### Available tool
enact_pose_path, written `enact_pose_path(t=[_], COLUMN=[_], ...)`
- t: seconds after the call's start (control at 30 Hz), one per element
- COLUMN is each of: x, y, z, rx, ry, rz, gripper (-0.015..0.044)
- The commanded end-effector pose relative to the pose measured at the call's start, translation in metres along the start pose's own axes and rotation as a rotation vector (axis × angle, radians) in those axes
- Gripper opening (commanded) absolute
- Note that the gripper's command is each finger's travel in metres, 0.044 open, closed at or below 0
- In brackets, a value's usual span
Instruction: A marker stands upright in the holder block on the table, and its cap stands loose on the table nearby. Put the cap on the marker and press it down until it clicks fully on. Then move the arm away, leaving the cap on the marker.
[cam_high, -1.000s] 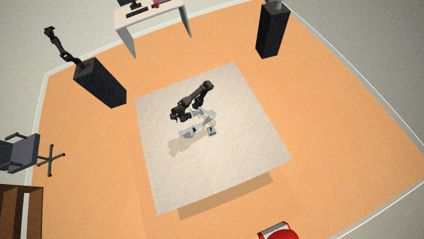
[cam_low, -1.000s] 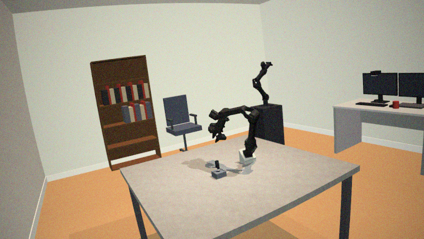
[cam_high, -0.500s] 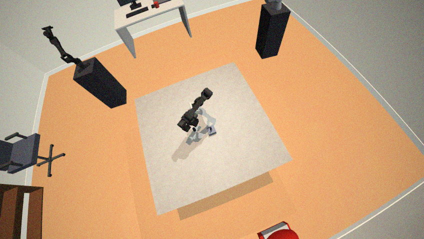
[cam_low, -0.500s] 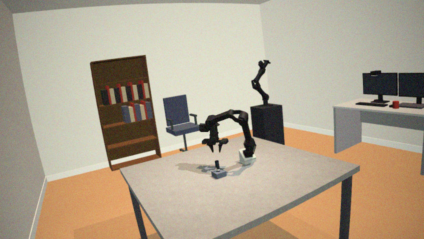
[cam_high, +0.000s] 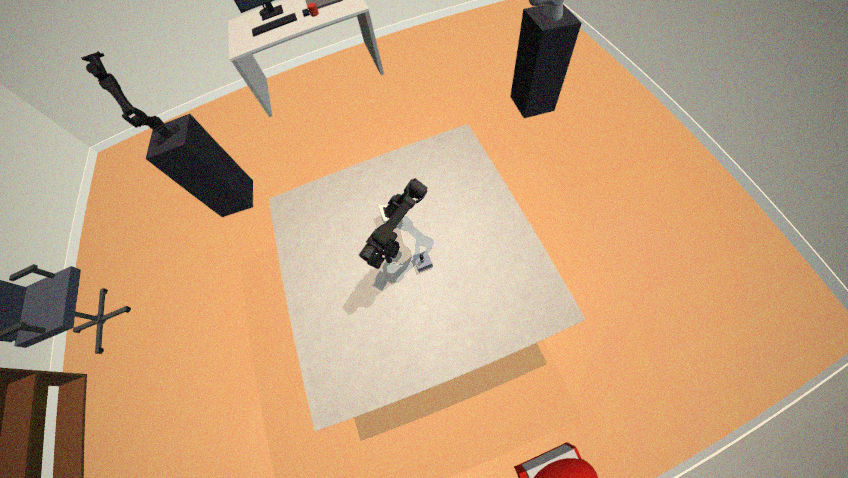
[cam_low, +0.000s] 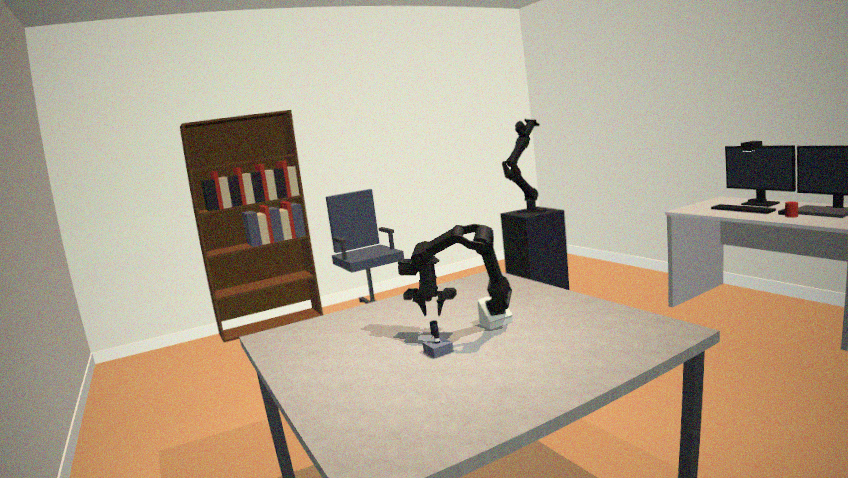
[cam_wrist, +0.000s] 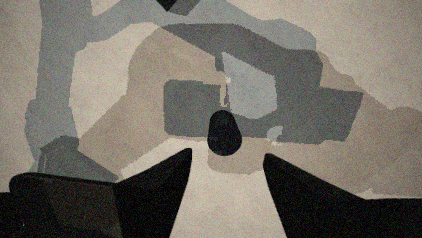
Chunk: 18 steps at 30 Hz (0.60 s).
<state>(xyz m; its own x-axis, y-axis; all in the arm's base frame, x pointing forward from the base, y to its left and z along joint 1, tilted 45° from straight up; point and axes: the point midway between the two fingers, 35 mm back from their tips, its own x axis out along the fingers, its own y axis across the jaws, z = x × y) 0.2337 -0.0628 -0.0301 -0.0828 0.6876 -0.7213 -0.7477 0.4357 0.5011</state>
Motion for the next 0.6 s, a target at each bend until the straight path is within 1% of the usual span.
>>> enact_pose_path(t=[0.0, 0.57], x=[0.007, 0.034], y=[0.002, 0.0], z=[0.0, 0.001], rx=[0.007, 0.007], ry=[-0.006, -0.006], rz=[0.005, 0.004], gripper=[0.0244, 0.0244])
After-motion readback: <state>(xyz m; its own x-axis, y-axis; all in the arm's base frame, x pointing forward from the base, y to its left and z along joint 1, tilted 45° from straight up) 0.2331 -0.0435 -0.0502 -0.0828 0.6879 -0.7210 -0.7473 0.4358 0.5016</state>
